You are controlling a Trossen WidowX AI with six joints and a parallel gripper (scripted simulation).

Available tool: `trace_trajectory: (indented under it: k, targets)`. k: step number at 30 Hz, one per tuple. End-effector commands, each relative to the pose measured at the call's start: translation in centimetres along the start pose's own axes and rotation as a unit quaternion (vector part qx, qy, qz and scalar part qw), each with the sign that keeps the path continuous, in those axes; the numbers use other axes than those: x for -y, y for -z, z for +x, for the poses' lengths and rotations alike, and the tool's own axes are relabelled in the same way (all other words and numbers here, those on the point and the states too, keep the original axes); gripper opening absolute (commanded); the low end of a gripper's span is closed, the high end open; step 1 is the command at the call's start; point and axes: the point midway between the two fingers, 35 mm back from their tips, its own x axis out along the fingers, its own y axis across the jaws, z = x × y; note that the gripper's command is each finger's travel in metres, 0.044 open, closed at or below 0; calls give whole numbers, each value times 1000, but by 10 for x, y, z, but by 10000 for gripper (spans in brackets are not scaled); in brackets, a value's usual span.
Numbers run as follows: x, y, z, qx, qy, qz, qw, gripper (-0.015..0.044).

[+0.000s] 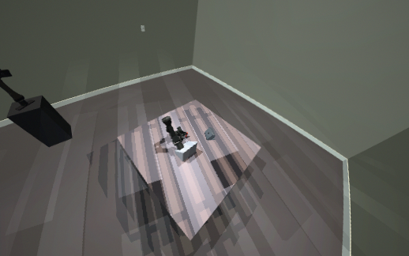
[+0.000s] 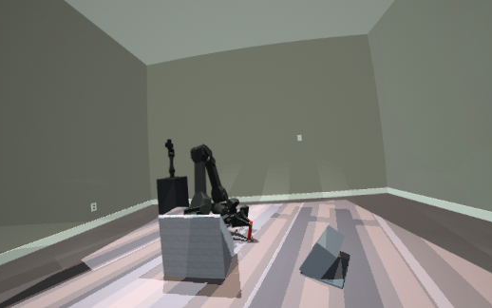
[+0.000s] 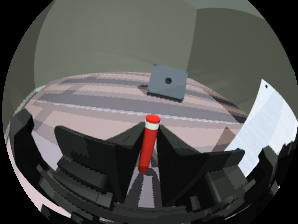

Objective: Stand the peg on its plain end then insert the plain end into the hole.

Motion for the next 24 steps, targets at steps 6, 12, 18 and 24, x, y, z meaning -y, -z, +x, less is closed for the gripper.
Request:
trace_trajectory:
  k: [6, 12, 18, 24]
  targets:
    - [0, 2, -2, 3, 0, 0, 1000, 50]
    - [0, 3, -2, 7, 0, 1, 1000, 50]
    - [0, 3, -3, 11, -1, 1, 1000, 50]
    - [0, 4, -4, 15, -1, 1, 1000, 50]
